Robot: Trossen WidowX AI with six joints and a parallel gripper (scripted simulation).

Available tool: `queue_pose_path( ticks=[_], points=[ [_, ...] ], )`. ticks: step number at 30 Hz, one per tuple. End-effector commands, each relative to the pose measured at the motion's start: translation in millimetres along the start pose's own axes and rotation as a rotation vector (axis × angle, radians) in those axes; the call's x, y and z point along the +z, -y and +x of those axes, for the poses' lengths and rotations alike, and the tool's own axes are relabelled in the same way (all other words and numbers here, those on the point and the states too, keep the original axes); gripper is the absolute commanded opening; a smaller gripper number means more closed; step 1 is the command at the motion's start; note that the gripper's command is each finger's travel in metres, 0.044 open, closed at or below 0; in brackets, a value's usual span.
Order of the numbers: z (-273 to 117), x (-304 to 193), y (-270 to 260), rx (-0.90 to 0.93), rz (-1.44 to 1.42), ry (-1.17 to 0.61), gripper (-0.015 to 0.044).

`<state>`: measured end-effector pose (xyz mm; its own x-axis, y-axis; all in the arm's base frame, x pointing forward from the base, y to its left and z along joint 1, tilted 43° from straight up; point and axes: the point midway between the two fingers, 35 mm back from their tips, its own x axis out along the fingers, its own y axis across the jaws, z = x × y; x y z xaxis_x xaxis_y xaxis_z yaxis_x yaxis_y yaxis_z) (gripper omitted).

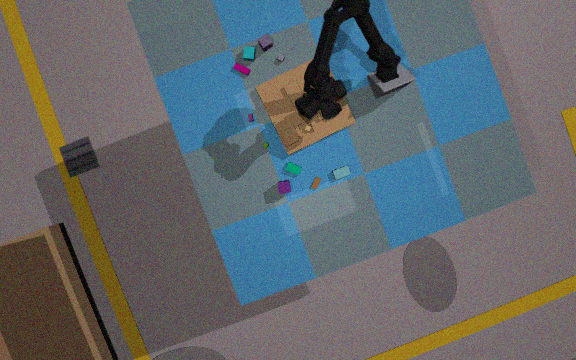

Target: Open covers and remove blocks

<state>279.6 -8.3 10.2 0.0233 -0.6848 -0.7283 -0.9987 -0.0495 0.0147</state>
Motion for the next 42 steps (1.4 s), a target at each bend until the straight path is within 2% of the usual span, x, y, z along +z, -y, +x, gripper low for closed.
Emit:
queue_pose_path(
  ticks=[1,33,42],
  points=[
    [-4,4,0,0.004,-0.004,0.008,0.0],
    [-40,8,-1,0.003,0.007,0.005,0.0],
    [-48,-4,-25,0.006,0.799,0.004,0.0]
  ],
)
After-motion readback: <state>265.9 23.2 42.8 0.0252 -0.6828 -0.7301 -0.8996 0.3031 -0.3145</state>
